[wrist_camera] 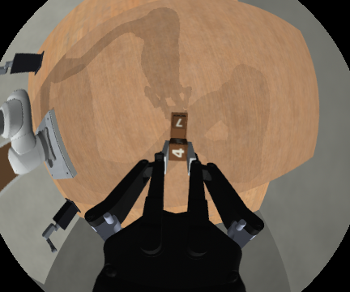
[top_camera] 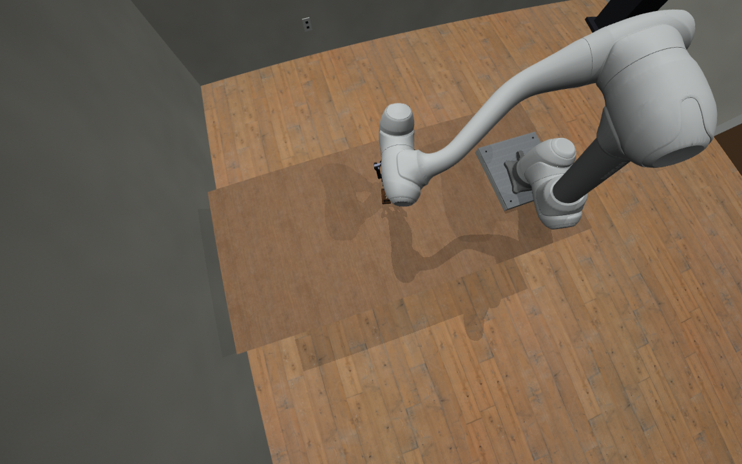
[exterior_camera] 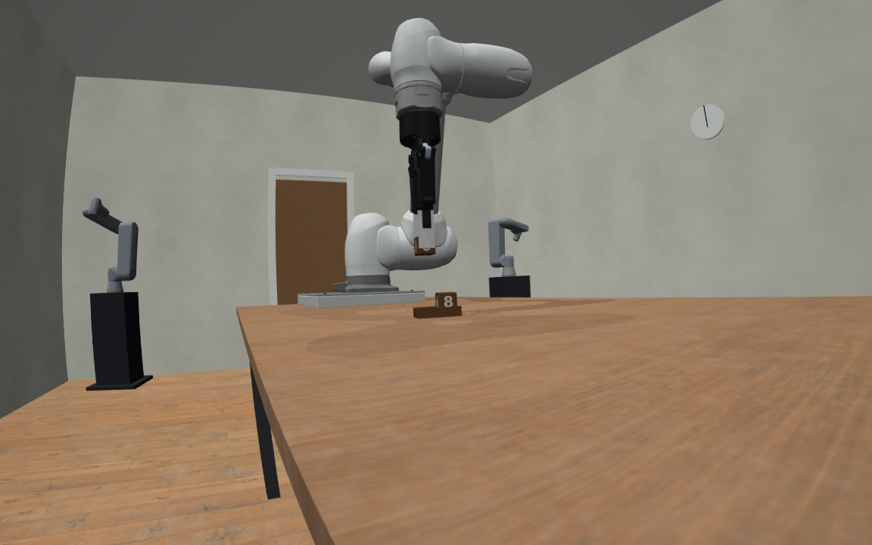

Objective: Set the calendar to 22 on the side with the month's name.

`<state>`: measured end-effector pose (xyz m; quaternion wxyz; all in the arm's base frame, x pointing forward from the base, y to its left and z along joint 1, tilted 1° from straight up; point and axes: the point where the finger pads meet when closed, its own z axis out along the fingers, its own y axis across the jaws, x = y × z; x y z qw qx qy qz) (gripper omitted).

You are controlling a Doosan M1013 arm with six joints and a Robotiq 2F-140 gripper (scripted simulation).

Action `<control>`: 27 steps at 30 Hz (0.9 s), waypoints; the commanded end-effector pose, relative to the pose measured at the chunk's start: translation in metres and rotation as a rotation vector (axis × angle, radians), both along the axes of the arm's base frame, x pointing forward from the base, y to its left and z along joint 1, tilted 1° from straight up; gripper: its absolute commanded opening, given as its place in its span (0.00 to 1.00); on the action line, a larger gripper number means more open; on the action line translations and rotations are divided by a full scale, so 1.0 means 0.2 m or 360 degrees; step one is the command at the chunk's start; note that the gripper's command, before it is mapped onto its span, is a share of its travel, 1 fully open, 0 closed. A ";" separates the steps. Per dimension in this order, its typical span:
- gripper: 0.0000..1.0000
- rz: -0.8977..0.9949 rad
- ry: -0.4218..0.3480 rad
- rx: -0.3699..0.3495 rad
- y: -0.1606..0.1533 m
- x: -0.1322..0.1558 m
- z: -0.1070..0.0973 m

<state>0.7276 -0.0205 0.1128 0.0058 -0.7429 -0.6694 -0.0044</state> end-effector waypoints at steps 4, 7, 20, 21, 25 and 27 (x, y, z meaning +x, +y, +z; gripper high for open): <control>0.25 0.0000 0.0000 0.0001 0.00 0.00 -0.04; 0.25 0.0000 0.0000 0.0001 0.00 0.00 -0.08; 0.25 0.0000 0.0000 0.0001 0.00 0.00 -0.25; 0.25 0.0000 0.0000 0.0001 0.00 0.00 -0.26; 0.25 0.0000 0.0000 0.0001 0.00 0.00 -0.30; 0.25 0.0000 0.0000 0.0001 0.00 0.00 -0.31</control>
